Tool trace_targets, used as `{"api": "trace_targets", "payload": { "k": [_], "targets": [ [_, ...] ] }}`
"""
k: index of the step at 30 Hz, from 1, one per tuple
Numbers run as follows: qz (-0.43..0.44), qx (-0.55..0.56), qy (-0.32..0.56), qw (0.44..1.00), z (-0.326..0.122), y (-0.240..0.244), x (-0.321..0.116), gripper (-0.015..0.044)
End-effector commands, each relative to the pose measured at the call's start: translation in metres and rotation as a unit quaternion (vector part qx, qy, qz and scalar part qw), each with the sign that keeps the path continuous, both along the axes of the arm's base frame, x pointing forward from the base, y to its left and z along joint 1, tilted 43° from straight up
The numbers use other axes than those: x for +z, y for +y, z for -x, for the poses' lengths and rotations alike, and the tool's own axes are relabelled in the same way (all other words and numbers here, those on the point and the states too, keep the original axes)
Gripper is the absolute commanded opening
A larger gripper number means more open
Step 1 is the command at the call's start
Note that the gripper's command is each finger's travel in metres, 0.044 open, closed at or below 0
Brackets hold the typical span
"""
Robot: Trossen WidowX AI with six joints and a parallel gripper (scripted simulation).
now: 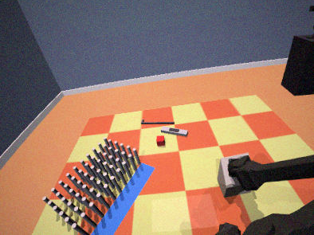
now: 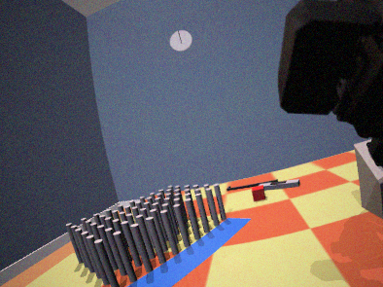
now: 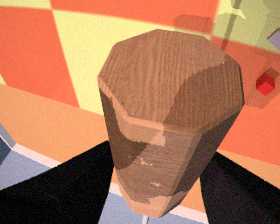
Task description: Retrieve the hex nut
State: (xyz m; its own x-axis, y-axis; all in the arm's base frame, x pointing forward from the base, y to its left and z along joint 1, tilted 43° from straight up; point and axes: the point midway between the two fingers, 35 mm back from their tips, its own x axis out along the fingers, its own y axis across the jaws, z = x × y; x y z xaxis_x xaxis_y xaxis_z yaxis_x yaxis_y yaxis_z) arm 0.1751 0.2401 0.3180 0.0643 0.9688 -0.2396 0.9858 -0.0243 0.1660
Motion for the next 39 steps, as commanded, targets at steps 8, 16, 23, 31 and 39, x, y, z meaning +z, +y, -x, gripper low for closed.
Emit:
{"api": "trace_targets", "payload": {
  "k": [8,16,23,31,39],
  "targets": [
    [0.038,-0.010,-0.174,0.984,-0.027,-0.011,-0.002,0.0000],
    [0.078,-0.006,-0.293,0.953,-0.044,-0.021,-0.006,0.0000],
    [0.118,0.002,-0.390,0.913,-0.059,-0.030,-0.009,0.0000],
    [0.168,0.019,-0.491,0.855,-0.075,-0.042,-0.014,0.0000],
    [0.225,0.041,-0.578,0.783,-0.093,-0.057,-0.020,0.0000]
  ]
}}
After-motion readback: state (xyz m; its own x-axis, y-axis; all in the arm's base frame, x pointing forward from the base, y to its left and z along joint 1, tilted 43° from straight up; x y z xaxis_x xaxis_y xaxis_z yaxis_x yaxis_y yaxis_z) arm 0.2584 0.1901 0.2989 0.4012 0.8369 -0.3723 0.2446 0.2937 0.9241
